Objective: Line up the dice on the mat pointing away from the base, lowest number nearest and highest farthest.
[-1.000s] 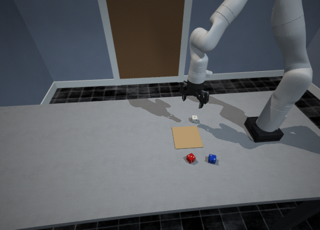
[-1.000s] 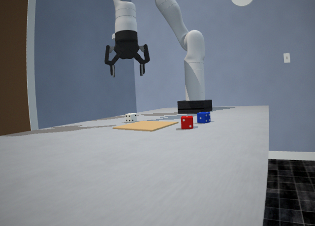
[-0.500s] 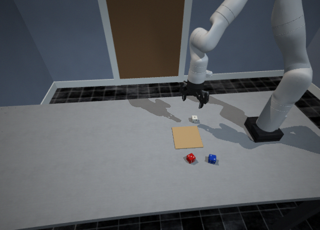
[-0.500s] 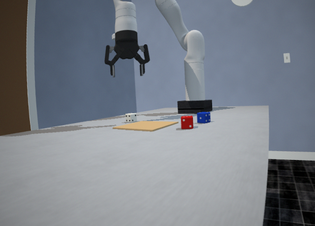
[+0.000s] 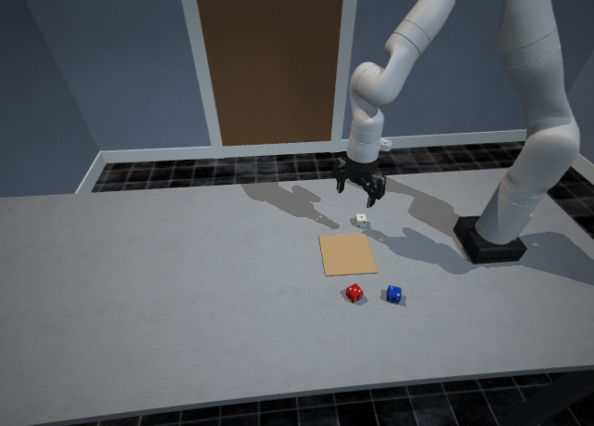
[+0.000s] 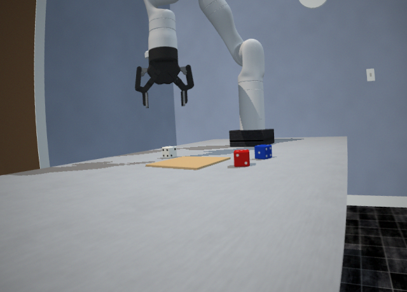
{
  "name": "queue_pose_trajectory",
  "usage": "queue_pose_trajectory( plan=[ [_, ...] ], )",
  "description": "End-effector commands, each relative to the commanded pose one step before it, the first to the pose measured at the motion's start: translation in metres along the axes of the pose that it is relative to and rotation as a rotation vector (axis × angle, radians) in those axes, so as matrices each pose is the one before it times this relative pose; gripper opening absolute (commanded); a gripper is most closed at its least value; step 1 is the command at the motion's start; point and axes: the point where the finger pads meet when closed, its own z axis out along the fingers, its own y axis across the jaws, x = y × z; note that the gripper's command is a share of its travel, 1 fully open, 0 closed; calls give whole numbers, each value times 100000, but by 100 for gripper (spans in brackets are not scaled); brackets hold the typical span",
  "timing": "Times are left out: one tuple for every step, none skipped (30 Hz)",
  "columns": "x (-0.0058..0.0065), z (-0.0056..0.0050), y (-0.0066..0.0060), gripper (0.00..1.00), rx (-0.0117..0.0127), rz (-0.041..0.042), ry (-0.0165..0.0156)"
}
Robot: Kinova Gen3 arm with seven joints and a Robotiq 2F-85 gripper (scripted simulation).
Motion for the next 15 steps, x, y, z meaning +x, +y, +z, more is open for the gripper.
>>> queue_pose_trajectory(
  plan=[
    [-324, 1788, 433, 100, -732, -762, -108],
    [-21, 650, 10, 100, 2, 4, 9],
    [-21, 663, 11, 100, 1, 3, 9],
    [-21, 664, 8, 100, 3, 6, 9],
    [-21, 650, 9, 100, 2, 4, 8],
    [-20, 623, 9, 100, 2, 3, 8],
    [-19, 584, 8, 100, 2, 3, 7],
    [-17, 534, 7, 100, 3, 4, 7],
    [-15, 475, 7, 100, 2, 3, 6],
    [-13, 409, 6, 100, 2, 2, 5],
    [-11, 338, 4, 100, 3, 3, 4],
    [-8, 265, 4, 100, 1, 1, 3],
    [-7, 193, 2, 100, 2, 2, 2],
    [-4, 127, 2, 100, 0, 0, 2],
    [0, 0, 0, 100, 0, 0, 0]
  ],
)
